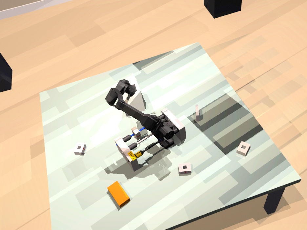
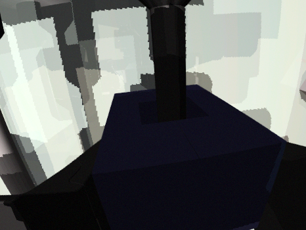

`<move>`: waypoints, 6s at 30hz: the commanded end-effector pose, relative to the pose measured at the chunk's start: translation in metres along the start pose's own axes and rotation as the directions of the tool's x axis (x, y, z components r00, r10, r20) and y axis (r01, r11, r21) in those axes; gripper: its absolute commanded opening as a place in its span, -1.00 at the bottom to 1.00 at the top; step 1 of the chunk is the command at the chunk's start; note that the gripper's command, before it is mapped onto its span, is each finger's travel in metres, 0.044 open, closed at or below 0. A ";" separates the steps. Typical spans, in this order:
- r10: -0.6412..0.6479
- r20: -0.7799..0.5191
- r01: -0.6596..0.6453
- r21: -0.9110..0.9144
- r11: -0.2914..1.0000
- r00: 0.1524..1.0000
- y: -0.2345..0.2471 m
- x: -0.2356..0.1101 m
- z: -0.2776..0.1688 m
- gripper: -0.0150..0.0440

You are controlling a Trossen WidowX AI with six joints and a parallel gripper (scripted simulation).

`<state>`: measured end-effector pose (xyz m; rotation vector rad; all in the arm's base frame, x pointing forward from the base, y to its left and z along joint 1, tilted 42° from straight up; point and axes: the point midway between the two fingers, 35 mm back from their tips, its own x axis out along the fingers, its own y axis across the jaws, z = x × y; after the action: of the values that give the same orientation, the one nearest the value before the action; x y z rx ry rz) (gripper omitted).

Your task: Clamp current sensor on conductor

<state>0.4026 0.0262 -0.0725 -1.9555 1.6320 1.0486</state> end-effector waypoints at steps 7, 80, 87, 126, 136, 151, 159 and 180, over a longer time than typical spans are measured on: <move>-0.001 0.000 0.001 0.000 1.000 1.000 0.000 0.000 0.000 -0.23; -0.039 0.002 0.039 0.002 0.999 0.999 0.000 0.000 0.000 0.39; -0.039 0.002 0.039 0.002 0.999 0.999 0.000 0.000 0.000 0.57; -0.016 0.001 0.016 -0.005 1.000 1.000 0.002 -0.111 0.005 1.00; -0.016 0.001 0.016 -0.005 1.000 1.000 0.002 -0.111 0.005 1.00; -0.016 0.001 0.016 -0.005 1.000 1.000 0.002 -0.111 0.005 1.00; -0.006 0.271 -0.029 0.124 0.992 0.962 0.020 -0.099 -0.029 1.00; -0.446 0.702 0.009 0.531 0.847 0.556 0.076 -0.111 -0.125 1.00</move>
<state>0.3622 -0.0055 0.1028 -1.0298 0.9175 1.0655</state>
